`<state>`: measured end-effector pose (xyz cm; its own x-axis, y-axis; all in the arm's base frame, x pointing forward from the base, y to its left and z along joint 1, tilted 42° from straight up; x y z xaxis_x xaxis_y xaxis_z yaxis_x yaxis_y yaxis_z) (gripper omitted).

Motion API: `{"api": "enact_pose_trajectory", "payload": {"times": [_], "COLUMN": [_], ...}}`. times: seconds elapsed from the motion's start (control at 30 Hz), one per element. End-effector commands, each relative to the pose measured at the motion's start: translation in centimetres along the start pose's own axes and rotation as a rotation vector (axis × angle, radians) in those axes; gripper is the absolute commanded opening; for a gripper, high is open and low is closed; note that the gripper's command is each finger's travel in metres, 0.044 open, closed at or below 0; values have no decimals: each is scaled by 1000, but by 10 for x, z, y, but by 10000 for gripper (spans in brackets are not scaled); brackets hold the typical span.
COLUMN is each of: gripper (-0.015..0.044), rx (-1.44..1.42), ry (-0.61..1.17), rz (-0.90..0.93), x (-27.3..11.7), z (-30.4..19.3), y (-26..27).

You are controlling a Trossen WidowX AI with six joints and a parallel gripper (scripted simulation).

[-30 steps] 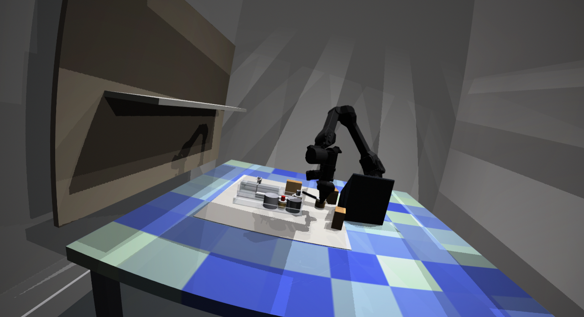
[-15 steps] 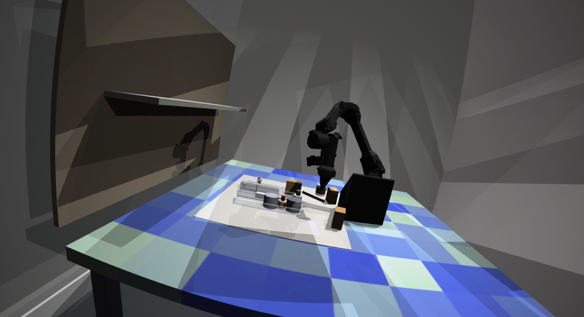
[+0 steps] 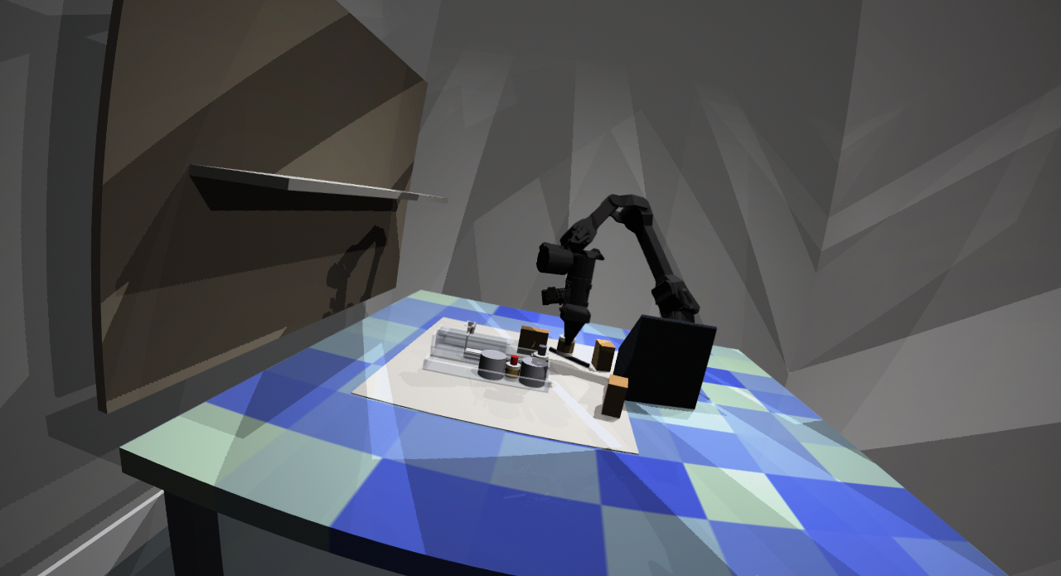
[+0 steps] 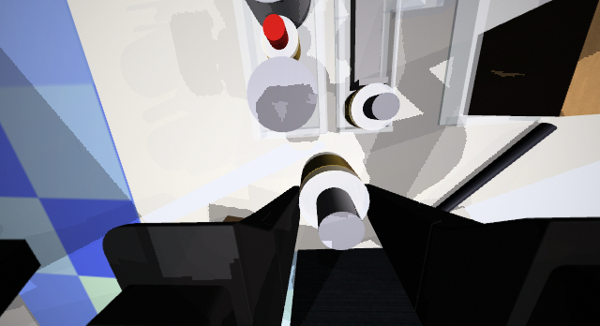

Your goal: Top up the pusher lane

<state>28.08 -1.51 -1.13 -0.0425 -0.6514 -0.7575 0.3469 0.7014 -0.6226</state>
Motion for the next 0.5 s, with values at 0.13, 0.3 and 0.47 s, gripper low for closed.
{"api": "enact_pose_trajectory", "payload": {"times": [0.13,0.3,0.47], "gripper": [0,0,0], "rx": [-20,-21,-21], "ry": [-8,-8,-8], "rz": [-20,-22,-23], "x": [15,19,34], "z": [15,16,16], "y": [-39,-42,-42]}}
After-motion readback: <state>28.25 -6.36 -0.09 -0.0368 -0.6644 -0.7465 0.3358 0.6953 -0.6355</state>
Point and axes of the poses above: the point midway between the two fingers, 35 mm back from their tips, its own x axis out along the fingers, its own y axis across the jaws, z = x × y, the point moved 1 cm from there along -x, back along the fingers, and after that the axes turned 13 degrees about x, right-handed, at the moved point
